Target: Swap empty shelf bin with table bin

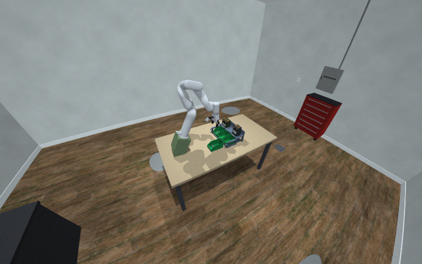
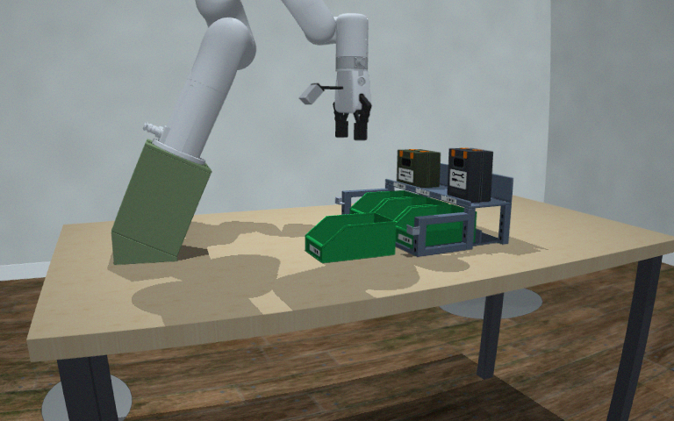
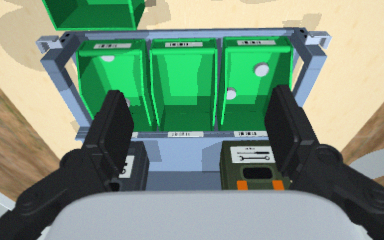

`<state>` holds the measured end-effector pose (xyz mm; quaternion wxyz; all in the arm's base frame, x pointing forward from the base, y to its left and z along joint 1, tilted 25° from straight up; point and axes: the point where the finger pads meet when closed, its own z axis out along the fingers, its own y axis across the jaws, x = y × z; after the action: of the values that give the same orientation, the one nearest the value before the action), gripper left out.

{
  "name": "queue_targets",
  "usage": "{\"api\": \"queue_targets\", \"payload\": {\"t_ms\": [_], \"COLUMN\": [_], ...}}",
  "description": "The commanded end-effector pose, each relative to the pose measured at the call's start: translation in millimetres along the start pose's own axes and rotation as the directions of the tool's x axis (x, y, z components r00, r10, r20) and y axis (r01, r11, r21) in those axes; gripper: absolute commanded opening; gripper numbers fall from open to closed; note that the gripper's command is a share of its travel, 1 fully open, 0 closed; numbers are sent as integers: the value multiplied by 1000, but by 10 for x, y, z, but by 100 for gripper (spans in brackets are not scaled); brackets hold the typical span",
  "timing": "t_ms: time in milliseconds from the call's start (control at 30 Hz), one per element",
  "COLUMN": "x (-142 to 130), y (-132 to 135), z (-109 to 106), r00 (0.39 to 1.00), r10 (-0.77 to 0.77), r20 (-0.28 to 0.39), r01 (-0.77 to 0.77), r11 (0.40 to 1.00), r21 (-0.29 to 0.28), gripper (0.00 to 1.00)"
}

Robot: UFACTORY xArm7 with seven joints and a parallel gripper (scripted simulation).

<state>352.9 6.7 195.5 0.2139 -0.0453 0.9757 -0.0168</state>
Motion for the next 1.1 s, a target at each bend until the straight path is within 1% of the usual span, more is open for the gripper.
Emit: {"api": "queue_targets", "payload": {"t_ms": [0, 1067], "x": [15, 47], "y": [-5, -12], "z": [0, 12], "r00": [1000, 1000], "r10": [13, 29], "r20": [0, -5], "r01": [-13, -29], "r11": [1000, 1000], "r21": [3, 7], "gripper": [100, 100]}}
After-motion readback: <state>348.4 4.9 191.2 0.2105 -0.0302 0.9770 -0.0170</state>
